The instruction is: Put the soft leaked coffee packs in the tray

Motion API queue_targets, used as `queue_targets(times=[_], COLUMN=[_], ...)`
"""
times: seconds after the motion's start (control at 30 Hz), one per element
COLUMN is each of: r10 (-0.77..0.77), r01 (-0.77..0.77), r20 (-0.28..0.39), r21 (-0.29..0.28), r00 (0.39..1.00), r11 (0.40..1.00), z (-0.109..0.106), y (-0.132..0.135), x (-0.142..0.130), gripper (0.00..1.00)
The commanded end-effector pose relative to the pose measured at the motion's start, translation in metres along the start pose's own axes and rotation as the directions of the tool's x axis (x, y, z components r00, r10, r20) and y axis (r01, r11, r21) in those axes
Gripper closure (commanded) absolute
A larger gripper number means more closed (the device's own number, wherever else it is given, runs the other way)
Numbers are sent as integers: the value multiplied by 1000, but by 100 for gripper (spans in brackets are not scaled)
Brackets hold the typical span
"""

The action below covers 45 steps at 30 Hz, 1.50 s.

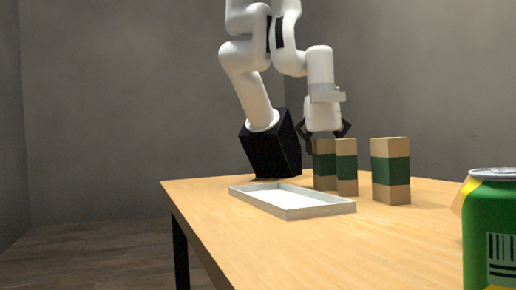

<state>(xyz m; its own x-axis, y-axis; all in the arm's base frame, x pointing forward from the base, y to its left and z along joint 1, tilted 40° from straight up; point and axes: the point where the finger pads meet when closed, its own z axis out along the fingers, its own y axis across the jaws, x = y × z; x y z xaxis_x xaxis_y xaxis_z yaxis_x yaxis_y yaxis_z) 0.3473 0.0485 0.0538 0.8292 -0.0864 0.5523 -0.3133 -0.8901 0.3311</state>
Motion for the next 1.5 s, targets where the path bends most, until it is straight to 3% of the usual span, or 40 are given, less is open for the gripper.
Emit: queue_targets(times=[0.0, 0.07, 0.1, 1.47], r10=[0, 0, 0, 0], r01=[0, 0, 0, 0], r20=[-1, -1, -1, -1], r21=[2, 2, 2, 2], r00=[1000, 1000, 1000, 1000], r11=[1000, 1000, 1000, 1000], z=[0, 0, 0, 0], y=[-1, -1, -1, -1], x=[1, 1, 1, 1], gripper=[16, 16, 76, 76])
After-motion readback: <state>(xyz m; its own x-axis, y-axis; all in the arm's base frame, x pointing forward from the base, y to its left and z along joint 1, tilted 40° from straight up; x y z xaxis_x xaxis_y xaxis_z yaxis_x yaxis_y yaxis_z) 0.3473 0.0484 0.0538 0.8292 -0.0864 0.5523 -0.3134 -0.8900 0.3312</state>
